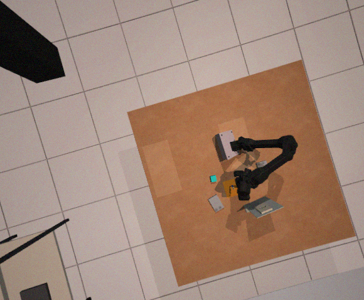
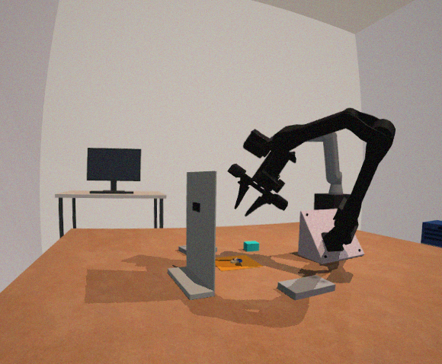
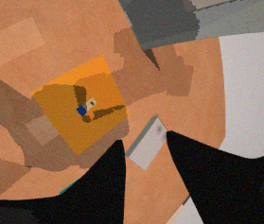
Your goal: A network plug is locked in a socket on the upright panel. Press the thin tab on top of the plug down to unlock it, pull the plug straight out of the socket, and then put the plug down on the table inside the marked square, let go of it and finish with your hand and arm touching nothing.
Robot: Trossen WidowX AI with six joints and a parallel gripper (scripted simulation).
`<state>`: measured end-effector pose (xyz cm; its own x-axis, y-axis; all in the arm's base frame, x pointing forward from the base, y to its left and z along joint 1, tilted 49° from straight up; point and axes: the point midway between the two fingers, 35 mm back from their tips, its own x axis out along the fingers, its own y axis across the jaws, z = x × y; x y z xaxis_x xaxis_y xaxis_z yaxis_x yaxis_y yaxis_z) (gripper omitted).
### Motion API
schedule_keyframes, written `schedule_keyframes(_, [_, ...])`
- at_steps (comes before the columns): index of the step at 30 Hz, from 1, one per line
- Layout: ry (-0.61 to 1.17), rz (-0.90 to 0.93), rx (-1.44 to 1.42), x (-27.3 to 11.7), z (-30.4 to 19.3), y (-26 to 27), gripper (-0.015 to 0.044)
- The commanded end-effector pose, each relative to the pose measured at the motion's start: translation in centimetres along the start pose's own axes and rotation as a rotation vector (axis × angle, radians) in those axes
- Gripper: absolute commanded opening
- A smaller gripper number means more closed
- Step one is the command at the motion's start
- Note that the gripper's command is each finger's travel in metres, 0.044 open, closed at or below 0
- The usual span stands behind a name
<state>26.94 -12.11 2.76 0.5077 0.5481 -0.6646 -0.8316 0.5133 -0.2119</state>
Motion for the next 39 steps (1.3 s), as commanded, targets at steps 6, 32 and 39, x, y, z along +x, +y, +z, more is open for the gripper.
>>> schedule_keyframes(6, [0.004, -0.001, -0.006, -1.9, -0.2, -1.6, 0.0156])
schedule_keyframes(32, [0.000, -0.007, -0.012, -7.0, 0.1, -4.5, 0.0261])
schedule_keyframes(39, [0.000, -0.007, -0.012, -7.0, 0.1, -4.5, 0.0440])
